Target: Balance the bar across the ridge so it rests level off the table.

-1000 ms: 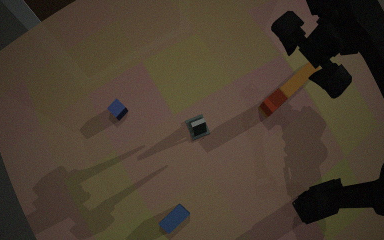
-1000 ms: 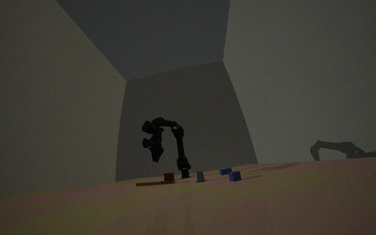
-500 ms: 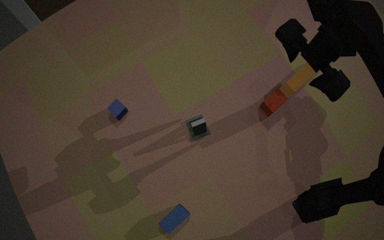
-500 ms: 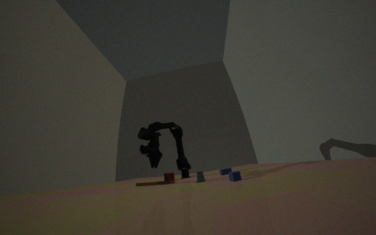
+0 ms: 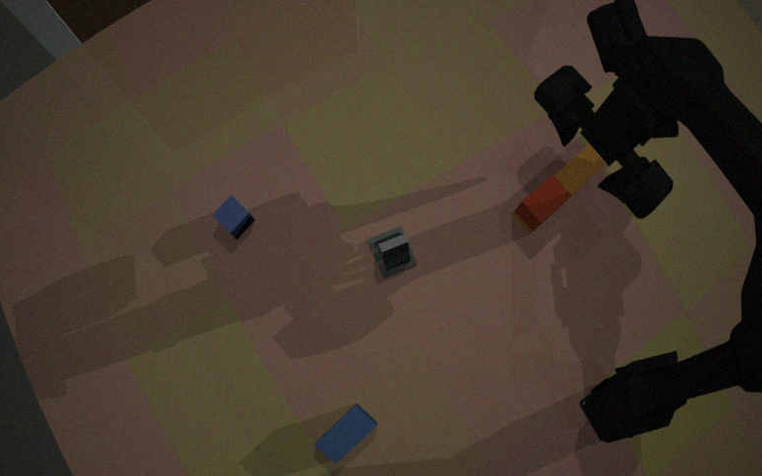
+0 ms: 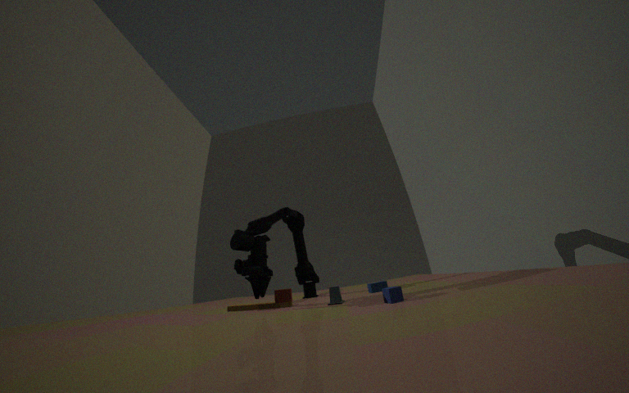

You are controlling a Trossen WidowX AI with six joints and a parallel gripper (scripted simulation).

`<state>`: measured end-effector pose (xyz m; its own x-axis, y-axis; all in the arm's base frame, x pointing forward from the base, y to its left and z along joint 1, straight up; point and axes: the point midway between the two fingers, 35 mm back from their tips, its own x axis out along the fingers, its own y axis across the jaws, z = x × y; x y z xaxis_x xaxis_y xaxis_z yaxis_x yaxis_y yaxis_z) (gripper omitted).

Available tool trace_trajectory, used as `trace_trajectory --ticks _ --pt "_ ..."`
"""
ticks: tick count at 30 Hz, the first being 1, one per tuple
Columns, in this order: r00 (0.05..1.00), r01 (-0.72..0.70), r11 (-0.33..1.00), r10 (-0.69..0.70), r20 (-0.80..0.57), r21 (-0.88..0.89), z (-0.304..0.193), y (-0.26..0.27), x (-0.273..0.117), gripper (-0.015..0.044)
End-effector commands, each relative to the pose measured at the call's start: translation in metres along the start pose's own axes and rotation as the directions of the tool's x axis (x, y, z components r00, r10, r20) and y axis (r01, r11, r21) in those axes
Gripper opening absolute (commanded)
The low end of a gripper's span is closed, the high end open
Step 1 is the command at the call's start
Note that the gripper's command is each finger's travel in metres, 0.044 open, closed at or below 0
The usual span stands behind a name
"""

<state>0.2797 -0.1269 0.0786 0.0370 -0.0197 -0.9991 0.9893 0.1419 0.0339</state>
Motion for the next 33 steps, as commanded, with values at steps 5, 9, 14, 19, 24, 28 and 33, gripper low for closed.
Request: trace_trajectory --ticks 5,9,14,19,24,28,33 --pt "1.0 0.006 1.0 -0.006 -0.007 -0.003 -0.001 -0.001 0.012 0.0315" --pt "1.0 0.006 1.0 -0.006 -0.007 -0.003 -0.001 -0.001 0.019 0.0315" --pt "1.0 0.006 1.0 -0.006 -0.007 -0.003 -0.001 -0.002 0.027 0.0315" --pt "1.0 0.006 1.0 -0.006 -0.007 -0.003 -0.001 -0.002 0.029 0.0315" --pt "1.0 0.006 1.0 -0.006 -0.007 -0.003 -0.001 -0.002 0.029 0.0315" --pt "1.0 0.006 1.0 -0.006 -0.007 -0.003 -0.001 -0.002 0.029 0.0315" --pt "1.0 0.006 1.0 -0.006 -0.007 -0.003 -0.001 -0.002 0.029 0.0315"
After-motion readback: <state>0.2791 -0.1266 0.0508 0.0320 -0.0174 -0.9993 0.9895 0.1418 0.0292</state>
